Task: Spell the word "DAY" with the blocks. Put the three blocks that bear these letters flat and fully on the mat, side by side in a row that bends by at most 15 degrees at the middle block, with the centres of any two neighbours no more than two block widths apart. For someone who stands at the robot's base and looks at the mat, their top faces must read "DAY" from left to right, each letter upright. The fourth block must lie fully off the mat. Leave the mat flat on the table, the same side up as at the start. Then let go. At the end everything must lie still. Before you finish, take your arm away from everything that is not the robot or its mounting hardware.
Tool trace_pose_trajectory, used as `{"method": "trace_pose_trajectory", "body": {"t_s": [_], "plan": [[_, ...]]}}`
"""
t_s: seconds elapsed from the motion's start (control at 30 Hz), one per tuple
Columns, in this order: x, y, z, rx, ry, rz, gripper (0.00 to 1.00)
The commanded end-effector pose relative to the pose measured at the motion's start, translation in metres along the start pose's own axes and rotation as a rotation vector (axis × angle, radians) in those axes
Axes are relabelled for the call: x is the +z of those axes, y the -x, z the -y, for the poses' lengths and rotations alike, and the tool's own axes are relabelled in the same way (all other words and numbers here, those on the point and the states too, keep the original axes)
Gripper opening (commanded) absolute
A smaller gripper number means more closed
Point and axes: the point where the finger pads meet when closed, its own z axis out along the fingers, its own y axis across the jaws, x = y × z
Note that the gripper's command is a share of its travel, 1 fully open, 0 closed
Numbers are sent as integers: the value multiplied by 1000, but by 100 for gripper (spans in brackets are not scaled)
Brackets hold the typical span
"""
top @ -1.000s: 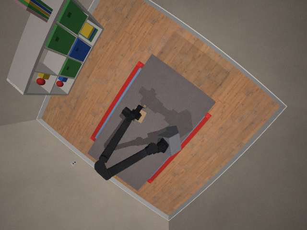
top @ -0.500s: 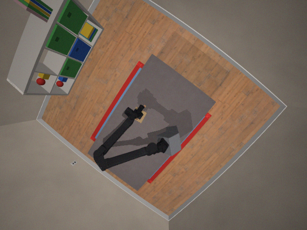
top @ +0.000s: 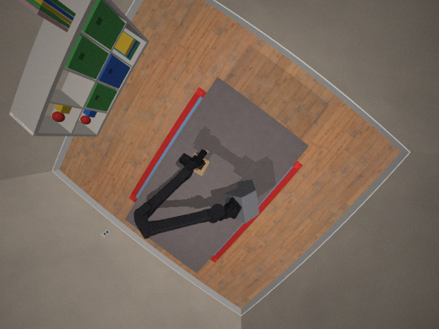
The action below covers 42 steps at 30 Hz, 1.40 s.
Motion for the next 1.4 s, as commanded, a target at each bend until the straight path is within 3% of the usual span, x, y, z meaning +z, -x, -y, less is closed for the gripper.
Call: {"method": "trace_pose_trajectory", "body": {"t_s": [0.0, 1.37], "plan": [[-1, 0, -5, 13, 14, 4, 20], [-3, -6, -3, 7, 15, 2, 20]]}}
